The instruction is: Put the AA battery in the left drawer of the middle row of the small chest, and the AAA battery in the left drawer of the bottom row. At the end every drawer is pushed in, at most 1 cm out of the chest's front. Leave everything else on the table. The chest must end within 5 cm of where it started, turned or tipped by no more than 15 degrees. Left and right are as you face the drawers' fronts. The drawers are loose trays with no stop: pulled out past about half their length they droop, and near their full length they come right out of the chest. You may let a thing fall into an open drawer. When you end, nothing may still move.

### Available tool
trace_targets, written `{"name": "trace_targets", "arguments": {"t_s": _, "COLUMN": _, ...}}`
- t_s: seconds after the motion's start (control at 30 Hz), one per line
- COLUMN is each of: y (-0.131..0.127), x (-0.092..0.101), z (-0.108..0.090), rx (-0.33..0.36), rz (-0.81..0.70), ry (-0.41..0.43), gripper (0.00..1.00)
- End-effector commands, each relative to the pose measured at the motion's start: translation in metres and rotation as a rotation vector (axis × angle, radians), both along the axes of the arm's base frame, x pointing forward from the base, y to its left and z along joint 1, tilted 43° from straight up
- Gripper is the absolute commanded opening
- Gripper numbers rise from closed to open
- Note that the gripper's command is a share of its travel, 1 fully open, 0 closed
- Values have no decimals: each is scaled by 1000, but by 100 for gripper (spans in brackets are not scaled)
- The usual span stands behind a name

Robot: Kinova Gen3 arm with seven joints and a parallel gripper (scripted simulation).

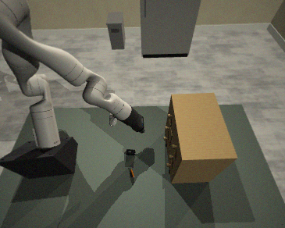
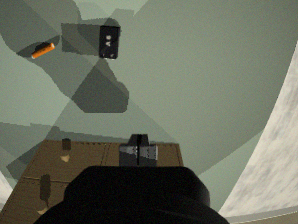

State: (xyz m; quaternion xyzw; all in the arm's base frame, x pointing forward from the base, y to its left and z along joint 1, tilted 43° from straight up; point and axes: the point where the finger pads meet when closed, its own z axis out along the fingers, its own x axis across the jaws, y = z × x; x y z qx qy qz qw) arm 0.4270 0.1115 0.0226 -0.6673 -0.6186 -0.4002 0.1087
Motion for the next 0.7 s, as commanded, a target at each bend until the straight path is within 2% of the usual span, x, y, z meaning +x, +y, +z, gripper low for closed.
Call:
{"name": "trace_targets", "arguments": {"t_s": 0.0, "y": 5, "x": -3, "z": -3, "rx": 9, "rz": -6, "ry": -3, "gripper": 0}}
{"name": "trace_targets", "arguments": {"t_s": 0.67, "y": 16, "x": 5, "z": -14, "rx": 19, "rz": -83, "ry": -87, "gripper": 0}}
